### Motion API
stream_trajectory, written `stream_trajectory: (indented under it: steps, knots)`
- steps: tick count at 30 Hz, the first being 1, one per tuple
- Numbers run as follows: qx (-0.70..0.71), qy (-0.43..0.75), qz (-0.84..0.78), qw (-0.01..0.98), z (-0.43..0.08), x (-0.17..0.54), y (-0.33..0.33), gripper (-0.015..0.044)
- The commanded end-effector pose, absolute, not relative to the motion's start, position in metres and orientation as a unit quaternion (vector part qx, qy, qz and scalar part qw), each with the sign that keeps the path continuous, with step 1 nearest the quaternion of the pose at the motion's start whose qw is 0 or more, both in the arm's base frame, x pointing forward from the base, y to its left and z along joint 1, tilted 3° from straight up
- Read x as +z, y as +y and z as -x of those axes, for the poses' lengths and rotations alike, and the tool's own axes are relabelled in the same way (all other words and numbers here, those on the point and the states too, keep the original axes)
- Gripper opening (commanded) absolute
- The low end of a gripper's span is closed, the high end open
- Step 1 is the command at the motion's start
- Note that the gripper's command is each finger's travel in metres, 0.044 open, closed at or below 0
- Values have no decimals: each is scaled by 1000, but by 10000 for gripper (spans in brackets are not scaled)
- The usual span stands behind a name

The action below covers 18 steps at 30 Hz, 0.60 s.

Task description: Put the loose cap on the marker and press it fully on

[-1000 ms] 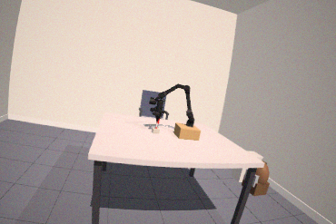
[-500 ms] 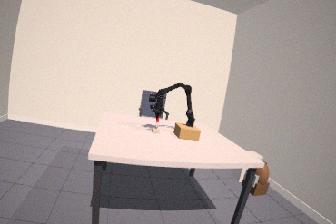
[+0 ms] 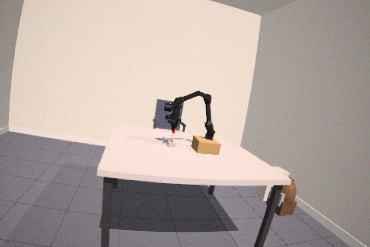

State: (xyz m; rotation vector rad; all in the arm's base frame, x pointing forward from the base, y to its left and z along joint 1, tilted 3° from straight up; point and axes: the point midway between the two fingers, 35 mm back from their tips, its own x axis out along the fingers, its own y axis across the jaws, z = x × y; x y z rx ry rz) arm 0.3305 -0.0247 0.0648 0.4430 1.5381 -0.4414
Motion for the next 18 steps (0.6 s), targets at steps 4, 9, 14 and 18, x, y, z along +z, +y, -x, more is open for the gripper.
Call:
stream_trajectory:
  steps: [4,9,14,18]
  knots:
    - [-197,685,-199,673,-330,54,-24,0]
    - [-197,685,-199,673,-331,45,-24,0]
    - [-197,685,-199,673,-331,37,-24,0]
    - [-197,685,-199,673,-330,31,-24,0]
